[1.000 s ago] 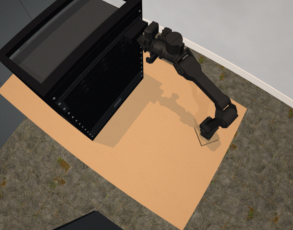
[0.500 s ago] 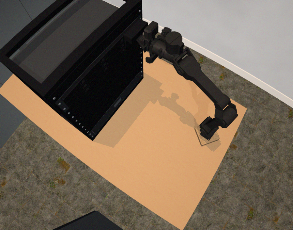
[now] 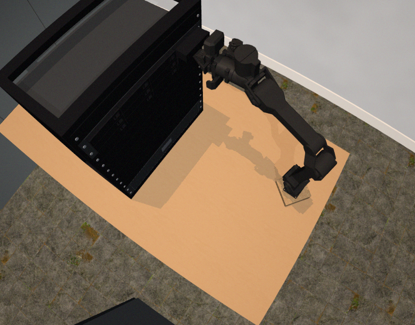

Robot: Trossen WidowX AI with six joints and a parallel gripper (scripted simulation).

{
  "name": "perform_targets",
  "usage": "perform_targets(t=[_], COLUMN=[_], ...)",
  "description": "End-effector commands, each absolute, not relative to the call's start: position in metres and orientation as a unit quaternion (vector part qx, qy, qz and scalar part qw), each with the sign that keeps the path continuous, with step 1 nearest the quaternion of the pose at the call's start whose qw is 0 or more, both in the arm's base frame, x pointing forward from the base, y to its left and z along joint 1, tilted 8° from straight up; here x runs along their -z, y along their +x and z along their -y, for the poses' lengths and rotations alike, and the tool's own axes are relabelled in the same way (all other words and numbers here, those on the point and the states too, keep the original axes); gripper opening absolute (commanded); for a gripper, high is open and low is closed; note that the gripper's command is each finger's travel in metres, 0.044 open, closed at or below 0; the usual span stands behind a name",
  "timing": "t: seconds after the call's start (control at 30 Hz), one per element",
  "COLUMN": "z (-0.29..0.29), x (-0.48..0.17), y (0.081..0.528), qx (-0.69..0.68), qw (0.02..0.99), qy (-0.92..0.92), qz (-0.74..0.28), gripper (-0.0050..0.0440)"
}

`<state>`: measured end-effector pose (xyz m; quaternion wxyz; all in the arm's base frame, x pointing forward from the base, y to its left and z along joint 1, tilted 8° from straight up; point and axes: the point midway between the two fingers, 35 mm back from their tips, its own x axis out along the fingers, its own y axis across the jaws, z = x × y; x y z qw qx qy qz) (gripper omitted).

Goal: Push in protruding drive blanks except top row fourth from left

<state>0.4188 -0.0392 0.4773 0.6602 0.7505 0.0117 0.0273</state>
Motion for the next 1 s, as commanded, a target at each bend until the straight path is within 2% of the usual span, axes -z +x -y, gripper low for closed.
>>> perform_targets(t=[0.0, 0.97], z=[0.0385, 0.0384], x=[-0.5015, -0.5034], y=[0.4120, 0.4136], qx=[-0.047, -0.047], qw=[0.665, 0.665], qy=[0.745, 0.745], qz=[0.011, 0.011], gripper=[0.0000, 0.0000])
